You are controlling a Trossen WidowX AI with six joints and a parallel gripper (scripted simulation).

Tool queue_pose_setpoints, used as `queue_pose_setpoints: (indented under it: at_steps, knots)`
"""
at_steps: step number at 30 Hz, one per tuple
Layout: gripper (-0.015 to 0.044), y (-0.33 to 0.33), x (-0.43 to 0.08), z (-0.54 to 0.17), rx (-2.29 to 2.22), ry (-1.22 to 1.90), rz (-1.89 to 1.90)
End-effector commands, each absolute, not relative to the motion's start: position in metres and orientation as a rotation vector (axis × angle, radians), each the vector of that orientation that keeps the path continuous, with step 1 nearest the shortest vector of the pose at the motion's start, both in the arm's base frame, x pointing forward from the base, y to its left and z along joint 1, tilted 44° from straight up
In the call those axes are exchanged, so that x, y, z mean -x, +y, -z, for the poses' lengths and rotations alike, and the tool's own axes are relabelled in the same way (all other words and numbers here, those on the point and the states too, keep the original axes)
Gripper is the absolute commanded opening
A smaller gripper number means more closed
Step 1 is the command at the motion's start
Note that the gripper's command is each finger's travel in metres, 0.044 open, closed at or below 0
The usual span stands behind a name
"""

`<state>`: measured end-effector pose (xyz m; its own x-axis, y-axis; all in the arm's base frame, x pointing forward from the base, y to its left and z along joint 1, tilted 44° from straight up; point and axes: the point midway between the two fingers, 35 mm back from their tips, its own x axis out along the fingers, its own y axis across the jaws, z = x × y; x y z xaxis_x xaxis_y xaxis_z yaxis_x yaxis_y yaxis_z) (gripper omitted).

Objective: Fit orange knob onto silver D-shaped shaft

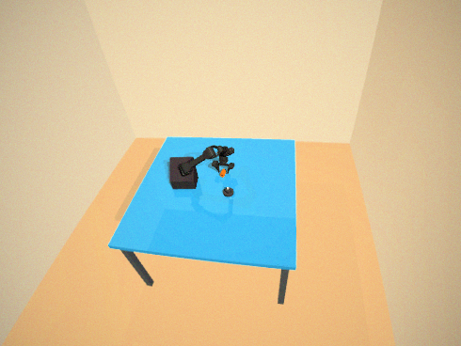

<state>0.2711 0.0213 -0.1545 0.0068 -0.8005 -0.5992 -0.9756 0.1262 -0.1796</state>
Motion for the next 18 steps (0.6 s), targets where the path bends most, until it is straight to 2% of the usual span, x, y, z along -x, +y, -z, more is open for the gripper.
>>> queue_pose_setpoints:
  at_steps: [1, 3, 10, 18]
  knots:
    - [0.0282, 0.0201, -0.2705, 0.1549, 1.722, 1.832, -0.391]
    - [0.024, 0.0201, -0.2705, 0.1549, 1.722, 1.832, -0.391]
    - [0.024, 0.0201, -0.2705, 0.1549, 1.722, 1.832, -0.391]
    - [0.0187, 0.0201, -0.2705, 0.1549, 1.722, 1.832, -0.391]
